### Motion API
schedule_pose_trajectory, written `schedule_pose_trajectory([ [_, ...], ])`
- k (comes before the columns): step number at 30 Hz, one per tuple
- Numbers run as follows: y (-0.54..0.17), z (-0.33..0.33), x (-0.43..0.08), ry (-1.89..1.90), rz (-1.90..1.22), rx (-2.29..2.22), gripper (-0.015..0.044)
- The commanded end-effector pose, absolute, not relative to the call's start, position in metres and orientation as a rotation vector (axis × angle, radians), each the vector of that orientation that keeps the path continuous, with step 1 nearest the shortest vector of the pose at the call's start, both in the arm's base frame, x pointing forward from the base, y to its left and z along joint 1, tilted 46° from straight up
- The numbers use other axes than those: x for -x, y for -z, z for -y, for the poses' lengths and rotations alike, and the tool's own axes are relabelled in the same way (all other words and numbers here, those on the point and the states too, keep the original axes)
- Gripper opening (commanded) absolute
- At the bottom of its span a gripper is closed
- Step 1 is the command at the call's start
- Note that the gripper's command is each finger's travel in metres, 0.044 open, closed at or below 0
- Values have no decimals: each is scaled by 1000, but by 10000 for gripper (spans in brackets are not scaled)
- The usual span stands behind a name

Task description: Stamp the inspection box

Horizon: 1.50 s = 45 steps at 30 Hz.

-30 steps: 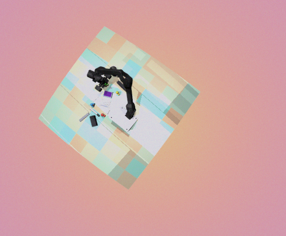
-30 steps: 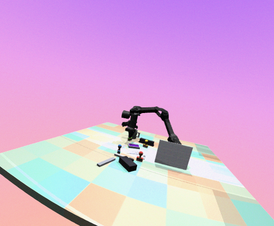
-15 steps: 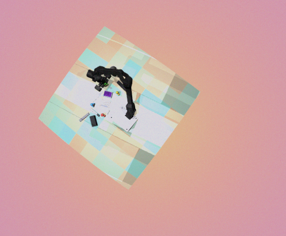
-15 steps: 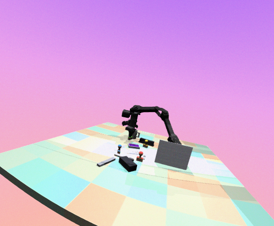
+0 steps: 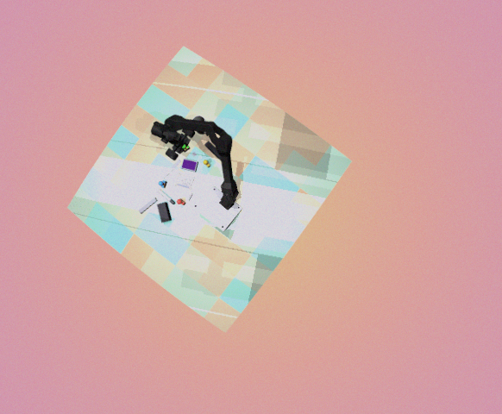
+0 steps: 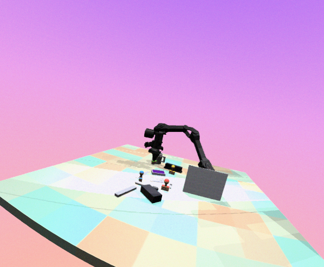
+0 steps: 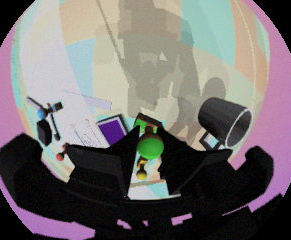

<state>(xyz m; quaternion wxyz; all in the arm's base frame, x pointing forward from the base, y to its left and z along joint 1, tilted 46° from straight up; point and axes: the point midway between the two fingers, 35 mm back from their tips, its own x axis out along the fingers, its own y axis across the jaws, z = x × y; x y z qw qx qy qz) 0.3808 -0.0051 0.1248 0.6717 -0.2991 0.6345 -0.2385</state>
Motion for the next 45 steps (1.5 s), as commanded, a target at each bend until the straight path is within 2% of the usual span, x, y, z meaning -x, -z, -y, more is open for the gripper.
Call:
schedule_pose_trajectory([
  [1, -125, 3, -381, 536, -1432, 667, 0],
  [45, -141, -12, -378, 530, -1434, 662, 0],
])
